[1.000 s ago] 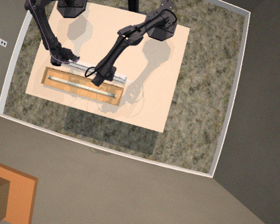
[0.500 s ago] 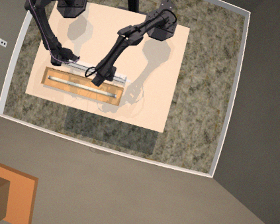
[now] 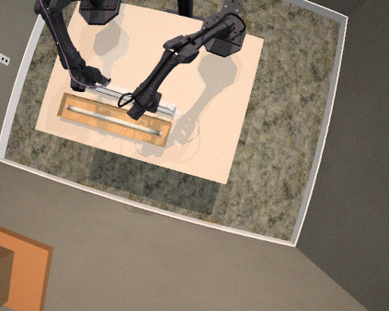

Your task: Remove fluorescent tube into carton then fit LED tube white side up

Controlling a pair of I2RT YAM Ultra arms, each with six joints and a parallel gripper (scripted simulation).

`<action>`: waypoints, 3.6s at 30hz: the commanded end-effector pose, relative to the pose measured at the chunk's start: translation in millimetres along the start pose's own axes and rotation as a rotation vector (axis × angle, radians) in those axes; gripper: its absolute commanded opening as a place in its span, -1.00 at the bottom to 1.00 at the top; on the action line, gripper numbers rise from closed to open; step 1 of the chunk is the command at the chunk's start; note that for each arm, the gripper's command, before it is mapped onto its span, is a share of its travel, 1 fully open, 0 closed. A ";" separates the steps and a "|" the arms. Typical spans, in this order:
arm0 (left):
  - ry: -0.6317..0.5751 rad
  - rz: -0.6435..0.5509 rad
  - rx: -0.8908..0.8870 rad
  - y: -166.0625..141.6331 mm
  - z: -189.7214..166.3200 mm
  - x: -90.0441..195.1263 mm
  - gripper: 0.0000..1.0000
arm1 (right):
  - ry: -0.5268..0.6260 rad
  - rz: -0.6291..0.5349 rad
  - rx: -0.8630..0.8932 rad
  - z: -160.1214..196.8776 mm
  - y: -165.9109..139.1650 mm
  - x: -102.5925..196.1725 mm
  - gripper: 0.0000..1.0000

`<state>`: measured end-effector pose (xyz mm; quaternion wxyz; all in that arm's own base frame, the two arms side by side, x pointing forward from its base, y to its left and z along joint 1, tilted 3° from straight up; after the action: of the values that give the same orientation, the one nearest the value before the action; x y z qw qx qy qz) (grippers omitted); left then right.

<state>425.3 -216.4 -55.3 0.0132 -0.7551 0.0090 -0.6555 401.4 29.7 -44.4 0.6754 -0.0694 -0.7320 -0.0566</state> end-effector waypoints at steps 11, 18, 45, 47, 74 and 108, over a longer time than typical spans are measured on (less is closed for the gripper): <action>0.014 -0.002 -0.006 7.2 1.8 5.0 -0.02 | -0.029 -0.022 -0.011 -12.3 1.6 10.7 -0.02; 0.096 -0.052 0.078 -6.1 16.5 32.8 -0.02 | -0.089 -0.043 -0.082 -15.0 -1.7 27.0 -0.02; 0.723 -0.552 0.752 -102.0 36.8 261.4 -0.02 | -0.653 -0.451 -0.667 -69.5 4.5 225.5 -0.02; 0.778 -0.611 0.807 -113.8 29.7 282.8 -0.02 | -0.718 -0.481 -0.753 -72.6 -14.2 246.0 -0.02; 1.285 -1.379 1.200 -232.7 -127.6 442.5 -0.02 | -1.016 -1.250 -1.094 4.5 -34.0 453.7 -0.02; 1.237 -1.273 1.183 -223.0 -116.6 416.9 -0.02 | -1.005 -1.125 -1.076 -3.4 -35.4 428.1 -0.02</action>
<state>356.0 -1.7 401.3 0.0042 -0.0074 -0.7149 -0.6991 355.2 1.5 400.3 0.0070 -0.0058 -0.7247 -0.6890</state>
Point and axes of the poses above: on each arm, the point where the finger pads meet when closed, its own x axis back along the fingers, its own z axis across the jaws, y = z × x, the point moved 3 cm from there along x, back along the fingers, and after that the axes turned 2 degrees about x, right-handed, at the moved point
